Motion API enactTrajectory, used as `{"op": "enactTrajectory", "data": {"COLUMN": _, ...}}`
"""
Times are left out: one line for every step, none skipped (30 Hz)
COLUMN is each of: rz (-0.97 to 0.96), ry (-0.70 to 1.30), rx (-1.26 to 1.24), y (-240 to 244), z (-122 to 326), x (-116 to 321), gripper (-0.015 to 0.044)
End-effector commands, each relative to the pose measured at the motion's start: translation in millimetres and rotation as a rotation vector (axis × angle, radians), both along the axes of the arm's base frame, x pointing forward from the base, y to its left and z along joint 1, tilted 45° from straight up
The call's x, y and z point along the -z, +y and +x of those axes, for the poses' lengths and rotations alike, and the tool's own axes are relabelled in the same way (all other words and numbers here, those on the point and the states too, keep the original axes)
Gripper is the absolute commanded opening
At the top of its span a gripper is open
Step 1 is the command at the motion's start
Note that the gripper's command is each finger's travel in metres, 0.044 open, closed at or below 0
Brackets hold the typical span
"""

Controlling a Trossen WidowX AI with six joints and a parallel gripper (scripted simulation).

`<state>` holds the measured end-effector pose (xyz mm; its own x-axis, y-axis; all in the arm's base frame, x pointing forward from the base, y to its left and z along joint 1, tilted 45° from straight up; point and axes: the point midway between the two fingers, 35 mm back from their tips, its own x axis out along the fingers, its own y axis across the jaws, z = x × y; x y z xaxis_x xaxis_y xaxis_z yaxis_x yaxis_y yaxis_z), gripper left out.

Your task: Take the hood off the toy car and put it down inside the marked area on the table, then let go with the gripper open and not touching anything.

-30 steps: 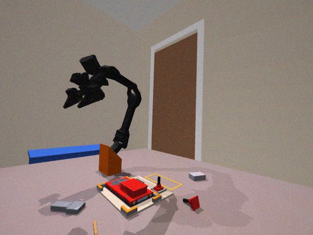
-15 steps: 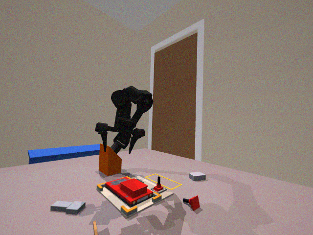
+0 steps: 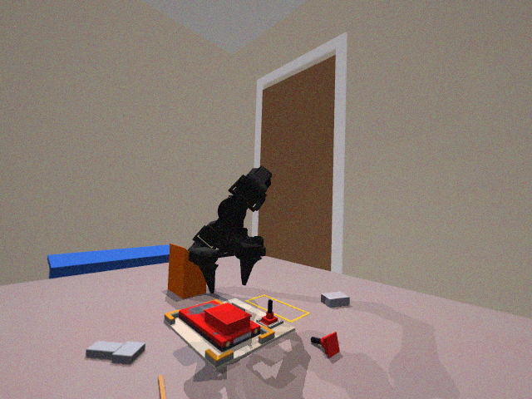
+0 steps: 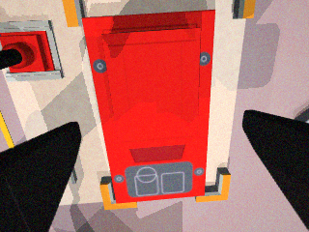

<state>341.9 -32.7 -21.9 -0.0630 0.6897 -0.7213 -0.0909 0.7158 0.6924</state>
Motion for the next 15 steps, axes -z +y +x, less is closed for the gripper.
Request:
{"op": "enactTrajectory", "data": {"rz": 0.008, "ry": -0.004, "rx": -0.008, "y": 3.7, "z": 0.6, "x": 1.8, "gripper": 0.044}}
{"op": "enactTrajectory", "data": {"rz": 0.008, "ry": -0.004, "rx": -0.008, "y": 4.3, "z": 0.6, "x": 2.4, "gripper": 0.044}}
{"op": "enactTrajectory", "data": {"rz": 0.008, "ry": -0.004, "rx": -0.008, "y": 4.9, "z": 0.6, "x": 3.1, "gripper": 0.044}}
{"op": "enactTrajectory", "data": {"rz": 0.008, "ry": -0.004, "rx": -0.008, "y": 5.5, "z": 0.5, "x": 3.8, "gripper": 0.044}}
{"op": "enactTrajectory", "data": {"rz": 0.008, "ry": -0.004, "rx": -0.008, "y": 6.1, "z": 0.5, "x": 4.4, "gripper": 0.044}}
{"op": "enactTrajectory", "data": {"rz": 0.008, "ry": -0.004, "rx": -0.008, "y": 6.6, "z": 0.5, "x": 5.1, "gripper": 0.044}}
{"op": "enactTrajectory", "data": {"rz": 0.008, "ry": -0.004, "rx": -0.008, "y": 7.3, "z": 0.4, "x": 5.7, "gripper": 0.044}}
{"op": "enactTrajectory", "data": {"rz": 0.008, "ry": -0.004, "rx": -0.008, "y": 7.9, "z": 0.4, "x": 6.4, "gripper": 0.044}}
{"op": "enactTrajectory", "data": {"rz": 0.008, "ry": -0.004, "rx": -0.007, "y": 8.5, "z": 0.4, "x": 7.1, "gripper": 0.044}}
{"op": "enactTrajectory", "data": {"rz": 0.008, "ry": -0.004, "rx": -0.007, "y": 9.1, "z": 0.3, "x": 7.7, "gripper": 0.044}}
{"op": "enactTrajectory", "data": {"rz": 0.008, "ry": -0.004, "rx": -0.007, "y": 9.7, "z": 0.3, "x": 8.4, "gripper": 0.044}}
{"op": "enactTrajectory", "data": {"rz": 0.008, "ry": -0.004, "rx": -0.007, "y": 10.3, "z": 0.2, "x": 9.1, "gripper": 0.044}}
{"op": "enactTrajectory", "data": {"rz": 0.008, "ry": -0.004, "rx": -0.007, "y": 10.9, "z": 0.2, "x": 9.7, "gripper": 0.044}}
{"op": "enactTrajectory", "data": {"rz": 0.008, "ry": -0.005, "rx": -0.007, "y": 11.5, "z": 0.1, "x": 10.4, "gripper": 0.044}}
{"op": "enactTrajectory", "data": {"rz": 0.008, "ry": -0.005, "rx": -0.007, "y": 12.1, "z": 0.0, "x": 11.1, "gripper": 0.044}}
